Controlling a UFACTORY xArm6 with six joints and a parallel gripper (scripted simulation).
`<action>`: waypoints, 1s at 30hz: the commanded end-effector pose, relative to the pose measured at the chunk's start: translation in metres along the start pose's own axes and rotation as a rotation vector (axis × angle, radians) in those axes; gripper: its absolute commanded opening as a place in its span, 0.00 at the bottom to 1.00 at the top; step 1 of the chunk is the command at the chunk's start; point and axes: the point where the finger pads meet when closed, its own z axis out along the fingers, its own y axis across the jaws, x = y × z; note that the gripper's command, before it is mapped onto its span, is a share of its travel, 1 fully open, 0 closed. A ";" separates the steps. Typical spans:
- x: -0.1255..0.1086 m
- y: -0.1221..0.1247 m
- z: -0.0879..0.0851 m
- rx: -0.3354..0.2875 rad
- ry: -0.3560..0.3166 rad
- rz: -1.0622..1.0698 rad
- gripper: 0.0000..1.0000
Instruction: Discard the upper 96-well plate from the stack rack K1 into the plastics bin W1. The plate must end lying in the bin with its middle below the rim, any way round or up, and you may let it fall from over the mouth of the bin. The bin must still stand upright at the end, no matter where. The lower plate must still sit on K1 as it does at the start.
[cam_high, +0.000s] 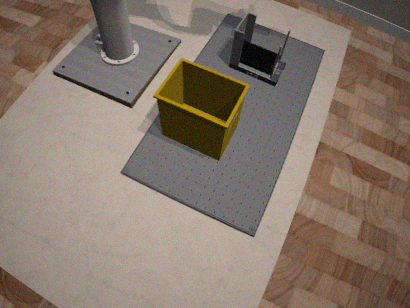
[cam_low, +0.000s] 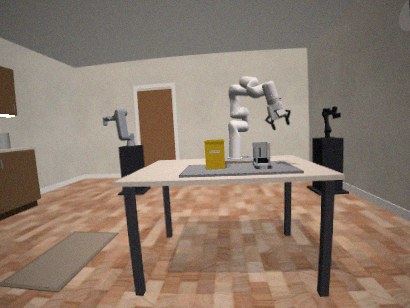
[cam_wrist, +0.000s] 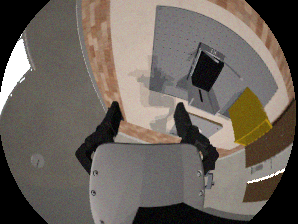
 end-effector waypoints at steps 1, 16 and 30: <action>0.002 0.016 -0.007 -0.022 0.013 0.005 1.00; 0.003 0.067 -0.023 -0.166 0.065 0.043 1.00; 0.002 0.106 -0.039 -0.298 0.114 0.082 1.00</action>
